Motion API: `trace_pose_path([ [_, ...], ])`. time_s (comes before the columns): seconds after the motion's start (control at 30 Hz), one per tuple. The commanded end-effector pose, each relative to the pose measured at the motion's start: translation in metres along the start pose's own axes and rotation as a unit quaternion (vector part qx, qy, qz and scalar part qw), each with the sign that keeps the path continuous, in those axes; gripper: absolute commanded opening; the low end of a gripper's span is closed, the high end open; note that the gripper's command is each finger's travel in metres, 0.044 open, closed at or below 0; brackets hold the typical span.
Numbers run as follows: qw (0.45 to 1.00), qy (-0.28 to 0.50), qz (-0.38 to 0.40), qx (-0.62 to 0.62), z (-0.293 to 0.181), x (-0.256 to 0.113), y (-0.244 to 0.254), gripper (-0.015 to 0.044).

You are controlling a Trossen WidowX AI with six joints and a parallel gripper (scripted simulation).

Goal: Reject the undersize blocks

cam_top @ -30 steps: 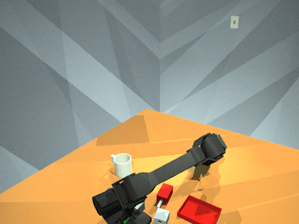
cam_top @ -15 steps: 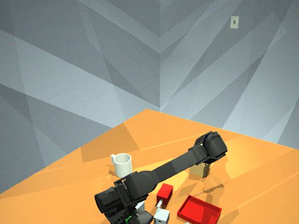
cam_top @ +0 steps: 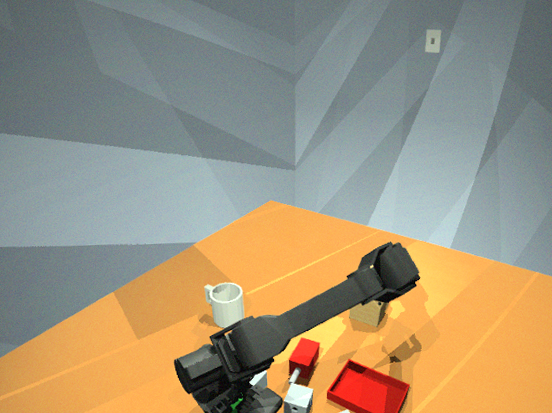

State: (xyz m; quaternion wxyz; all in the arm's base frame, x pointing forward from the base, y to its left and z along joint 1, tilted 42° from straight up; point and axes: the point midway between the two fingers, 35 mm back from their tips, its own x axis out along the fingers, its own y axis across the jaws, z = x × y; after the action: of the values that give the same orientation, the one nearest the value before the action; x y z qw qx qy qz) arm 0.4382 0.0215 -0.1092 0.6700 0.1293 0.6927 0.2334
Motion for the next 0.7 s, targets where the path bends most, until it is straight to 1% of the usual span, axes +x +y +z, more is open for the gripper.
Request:
trace_pose_path([
  [0.0,1.000,-0.003,-0.001,-0.001,0.004,-0.002,0.000,0.0000],
  [0.67,1.000,-0.004,-0.002,-0.002,0.014,-0.003,0.000,0.0000],
])
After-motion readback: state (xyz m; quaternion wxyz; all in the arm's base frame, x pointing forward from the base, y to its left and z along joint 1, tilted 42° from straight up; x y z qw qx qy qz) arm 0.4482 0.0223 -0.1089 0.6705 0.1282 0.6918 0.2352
